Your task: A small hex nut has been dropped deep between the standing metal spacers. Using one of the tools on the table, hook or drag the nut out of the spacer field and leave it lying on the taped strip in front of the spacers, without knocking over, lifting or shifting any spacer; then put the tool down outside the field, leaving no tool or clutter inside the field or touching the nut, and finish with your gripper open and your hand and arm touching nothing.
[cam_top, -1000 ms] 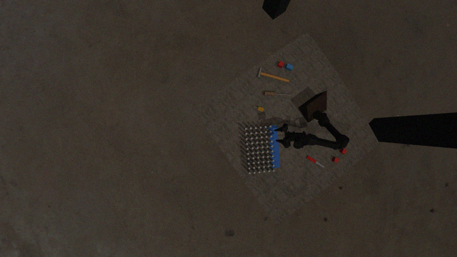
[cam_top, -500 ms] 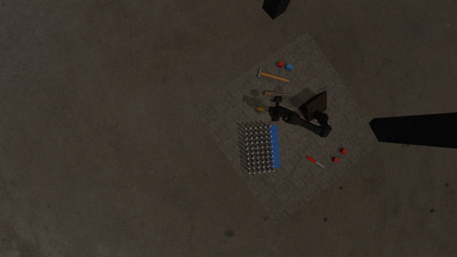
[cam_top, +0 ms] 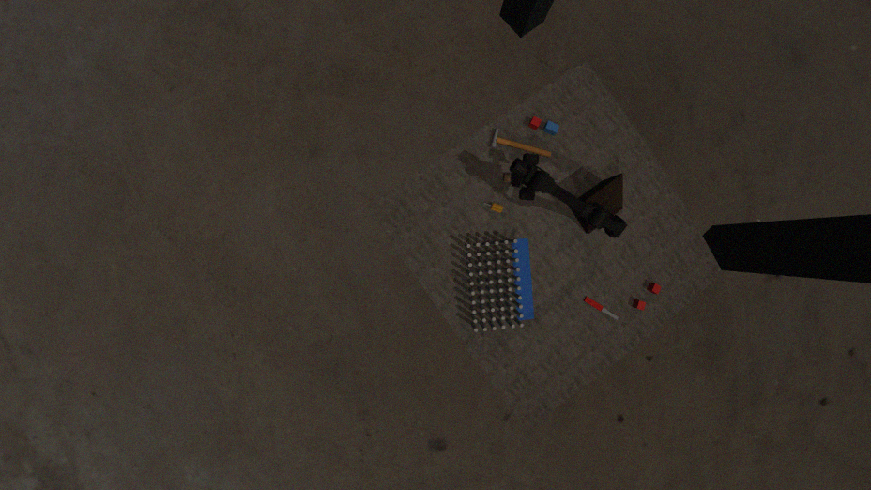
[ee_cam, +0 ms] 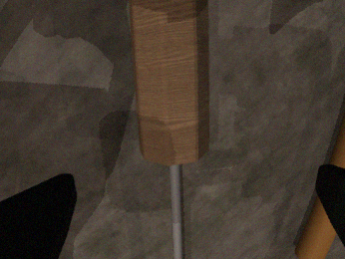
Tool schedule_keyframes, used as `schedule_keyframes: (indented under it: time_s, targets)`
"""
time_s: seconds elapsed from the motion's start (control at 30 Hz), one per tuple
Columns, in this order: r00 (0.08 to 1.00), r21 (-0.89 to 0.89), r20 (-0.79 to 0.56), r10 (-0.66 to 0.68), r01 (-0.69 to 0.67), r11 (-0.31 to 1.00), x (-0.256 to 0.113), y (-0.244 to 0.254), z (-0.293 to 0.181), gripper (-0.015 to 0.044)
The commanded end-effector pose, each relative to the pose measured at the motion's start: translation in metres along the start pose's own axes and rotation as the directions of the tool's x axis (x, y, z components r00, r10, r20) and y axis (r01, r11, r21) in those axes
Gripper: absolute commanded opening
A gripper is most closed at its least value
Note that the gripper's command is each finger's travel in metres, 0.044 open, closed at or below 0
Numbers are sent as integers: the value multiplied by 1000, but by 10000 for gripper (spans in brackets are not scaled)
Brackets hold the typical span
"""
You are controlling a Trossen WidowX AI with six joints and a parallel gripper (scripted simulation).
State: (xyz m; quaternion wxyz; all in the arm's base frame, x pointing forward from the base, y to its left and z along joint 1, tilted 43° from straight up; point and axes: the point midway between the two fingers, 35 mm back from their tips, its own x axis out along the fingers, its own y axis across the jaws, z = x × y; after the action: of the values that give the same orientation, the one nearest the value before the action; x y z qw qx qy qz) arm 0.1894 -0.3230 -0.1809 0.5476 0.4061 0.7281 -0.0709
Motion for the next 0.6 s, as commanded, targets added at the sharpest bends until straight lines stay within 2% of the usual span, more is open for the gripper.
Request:
schedule_keyframes:
  time_s: [0.0,0.3,0.43,0.57]
  targets:
    - [1000,-11,10,-10,10,1000,-5,-7,2,440]
    - [1000,-11,9,-20,20,1000,-5,-6,3,440]
    - [985,-11,12,-171,172,985,-9,0,30,440]
    - [983,-11,13,-181,181,983,-10,0,32,440]
